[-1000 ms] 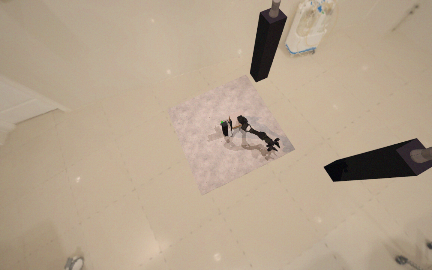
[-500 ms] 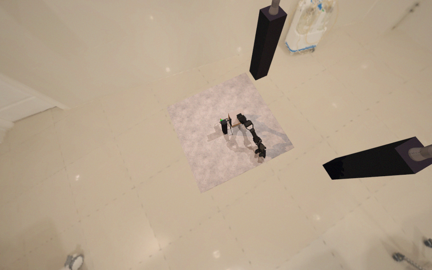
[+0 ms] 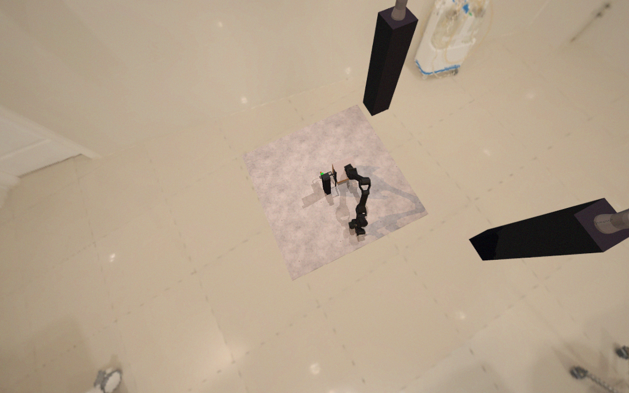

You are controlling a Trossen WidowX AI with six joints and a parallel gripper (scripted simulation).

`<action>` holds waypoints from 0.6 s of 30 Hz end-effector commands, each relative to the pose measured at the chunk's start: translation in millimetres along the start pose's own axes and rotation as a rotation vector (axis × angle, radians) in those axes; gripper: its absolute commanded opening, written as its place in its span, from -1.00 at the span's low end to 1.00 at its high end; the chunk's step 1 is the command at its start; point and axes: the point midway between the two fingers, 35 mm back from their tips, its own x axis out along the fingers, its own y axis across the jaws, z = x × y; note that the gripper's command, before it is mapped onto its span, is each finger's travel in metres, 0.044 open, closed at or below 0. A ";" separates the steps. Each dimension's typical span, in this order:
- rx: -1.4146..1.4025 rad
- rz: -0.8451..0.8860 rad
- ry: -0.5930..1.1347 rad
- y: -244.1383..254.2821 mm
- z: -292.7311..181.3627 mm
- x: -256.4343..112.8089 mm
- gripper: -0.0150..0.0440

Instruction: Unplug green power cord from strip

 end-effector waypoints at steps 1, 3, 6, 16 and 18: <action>-0.096 -0.089 -0.108 -15.1 55.7 2.3 0.05; -0.141 -0.156 -0.162 -28.6 88.2 0.8 0.05; -0.196 -0.260 -0.236 -49.0 136.6 -7.4 0.05; -0.240 -0.652 -0.391 -132.4 278.8 -79.1 0.05; -0.223 -0.728 -0.408 -149.5 301.6 -101.4 0.05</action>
